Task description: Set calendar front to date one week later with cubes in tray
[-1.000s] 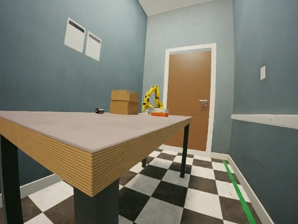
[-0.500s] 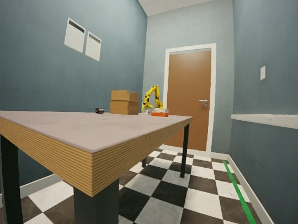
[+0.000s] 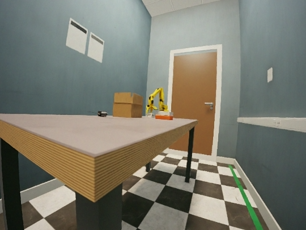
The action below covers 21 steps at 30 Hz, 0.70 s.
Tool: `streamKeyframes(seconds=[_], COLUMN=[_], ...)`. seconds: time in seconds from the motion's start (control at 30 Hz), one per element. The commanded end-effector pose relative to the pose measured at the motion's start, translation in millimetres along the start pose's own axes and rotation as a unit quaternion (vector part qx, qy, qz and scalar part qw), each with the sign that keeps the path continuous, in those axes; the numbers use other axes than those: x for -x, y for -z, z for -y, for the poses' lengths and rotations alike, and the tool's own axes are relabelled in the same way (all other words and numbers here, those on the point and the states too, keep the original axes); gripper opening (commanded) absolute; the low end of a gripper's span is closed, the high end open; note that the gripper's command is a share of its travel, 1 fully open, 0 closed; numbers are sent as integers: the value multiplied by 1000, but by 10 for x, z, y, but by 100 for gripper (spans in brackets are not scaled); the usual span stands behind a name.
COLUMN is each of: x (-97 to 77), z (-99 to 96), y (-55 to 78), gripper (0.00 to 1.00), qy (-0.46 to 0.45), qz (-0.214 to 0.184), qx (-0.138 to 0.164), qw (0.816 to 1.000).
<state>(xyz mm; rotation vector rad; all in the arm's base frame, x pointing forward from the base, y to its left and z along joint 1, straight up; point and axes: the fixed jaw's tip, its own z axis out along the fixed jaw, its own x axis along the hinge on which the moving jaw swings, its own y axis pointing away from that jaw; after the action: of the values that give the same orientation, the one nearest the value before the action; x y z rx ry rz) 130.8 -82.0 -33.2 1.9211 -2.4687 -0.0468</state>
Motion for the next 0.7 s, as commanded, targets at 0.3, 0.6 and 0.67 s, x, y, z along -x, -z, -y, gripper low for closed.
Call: streamKeyframes(seconds=[0.3,0.6,0.67], x=[-8,-3,-3], z=[11,-5,-5], y=[398,474,474], gripper=[36,36,36], qy=[3,3,3], qz=[-2,-2,-2], qx=[-8,-8,-8], qw=[1000,1000,1000])
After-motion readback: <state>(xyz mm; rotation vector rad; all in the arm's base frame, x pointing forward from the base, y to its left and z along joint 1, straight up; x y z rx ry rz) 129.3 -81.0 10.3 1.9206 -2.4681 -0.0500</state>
